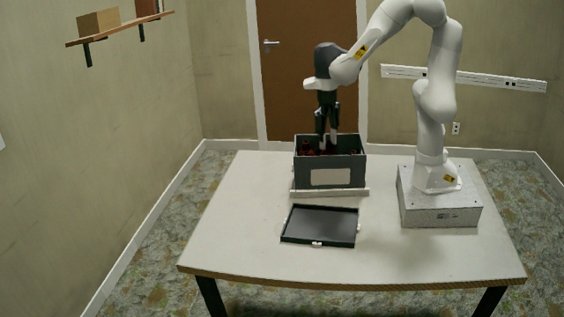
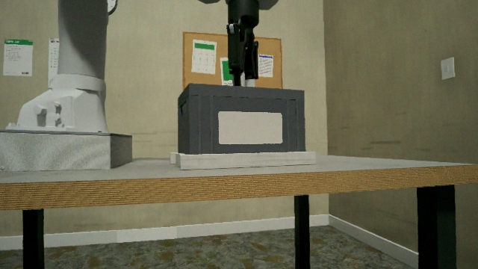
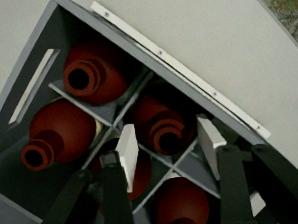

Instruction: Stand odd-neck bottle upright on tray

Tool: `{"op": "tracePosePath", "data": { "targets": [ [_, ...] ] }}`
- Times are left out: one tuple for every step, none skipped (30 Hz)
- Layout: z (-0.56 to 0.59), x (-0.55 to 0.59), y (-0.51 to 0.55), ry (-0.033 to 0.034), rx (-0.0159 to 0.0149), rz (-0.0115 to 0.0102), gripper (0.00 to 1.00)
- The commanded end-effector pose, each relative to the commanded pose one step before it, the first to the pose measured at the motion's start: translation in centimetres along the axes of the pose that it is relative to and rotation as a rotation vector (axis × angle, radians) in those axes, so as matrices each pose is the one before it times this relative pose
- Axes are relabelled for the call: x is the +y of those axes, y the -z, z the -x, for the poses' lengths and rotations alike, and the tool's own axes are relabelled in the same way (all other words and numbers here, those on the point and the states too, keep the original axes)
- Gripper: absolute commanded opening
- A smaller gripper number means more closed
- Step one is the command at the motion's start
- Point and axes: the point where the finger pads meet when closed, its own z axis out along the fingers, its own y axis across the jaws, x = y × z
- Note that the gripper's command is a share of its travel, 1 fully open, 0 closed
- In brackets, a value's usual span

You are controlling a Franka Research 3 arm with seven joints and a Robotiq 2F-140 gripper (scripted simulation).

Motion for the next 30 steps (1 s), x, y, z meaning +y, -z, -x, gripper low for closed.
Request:
{"op": "tracePosePath", "data": {
  "targets": [
    [0.113, -0.018, -0.156, 0.00138, -0.00218, -0.00148, 0.44],
    [0.000, 0.000, 0.000, 0.00000, 0.00000, 0.00000, 0.44],
    [0.000, 0.000, 0.000, 0.00000, 0.00000, 0.00000, 0.44],
    [0.000, 0.000, 0.000, 0.00000, 0.00000, 0.00000, 0.44],
    [0.000, 0.000, 0.000, 0.00000, 0.00000, 0.00000, 0.44],
    [0.000, 0.000, 0.000, 0.00000, 0.00000, 0.00000, 0.44],
    [0.000, 0.000, 0.000, 0.00000, 0.00000, 0.00000, 0.44],
    [0.000, 0.000, 0.000, 0.00000, 0.00000, 0.00000, 0.44],
    [0.000, 0.000, 0.000, 0.00000, 0.00000, 0.00000, 0.44],
    [0.000, 0.000, 0.000, 0.00000, 0.00000, 0.00000, 0.44],
    [0.000, 0.000, 0.000, 0.00000, 0.00000, 0.00000, 0.44],
    [0.000, 0.000, 0.000, 0.00000, 0.00000, 0.00000, 0.44],
    [0.000, 0.000, 0.000, 0.00000, 0.00000, 0.00000, 0.44],
    [0.000, 0.000, 0.000, 0.00000, 0.00000, 0.00000, 0.44],
    [0.000, 0.000, 0.000, 0.00000, 0.00000, 0.00000, 0.44],
    [0.000, 0.000, 0.000, 0.00000, 0.00000, 0.00000, 0.44],
    [0.000, 0.000, 0.000, 0.00000, 0.00000, 0.00000, 0.44],
    [0.000, 0.000, 0.000, 0.00000, 0.00000, 0.00000, 0.44],
    [0.000, 0.000, 0.000, 0.00000, 0.00000, 0.00000, 0.10],
    [0.000, 0.000, 0.000, 0.00000, 0.00000, 0.00000, 0.10],
    [0.000, 0.000, 0.000, 0.00000, 0.00000, 0.00000, 0.10],
    [0.000, 0.000, 0.000, 0.00000, 0.00000, 0.00000, 0.10],
    [0.000, 0.000, 0.000, 0.00000, 0.00000, 0.00000, 0.10],
    [0.000, 0.000, 0.000, 0.00000, 0.00000, 0.00000, 0.10],
    [0.000, 0.000, 0.000, 0.00000, 0.00000, 0.00000, 0.10],
    [0.000, 0.000, 0.000, 0.00000, 0.00000, 0.00000, 0.10],
    [0.000, 0.000, 0.000, 0.00000, 0.00000, 0.00000, 0.10],
    [0.000, 0.000, 0.000, 0.00000, 0.00000, 0.00000, 0.10],
    [0.000, 0.000, 0.000, 0.00000, 0.00000, 0.00000, 0.10],
    [0.000, 0.000, 0.000, 0.00000, 0.00000, 0.00000, 0.10]
  ]
}}
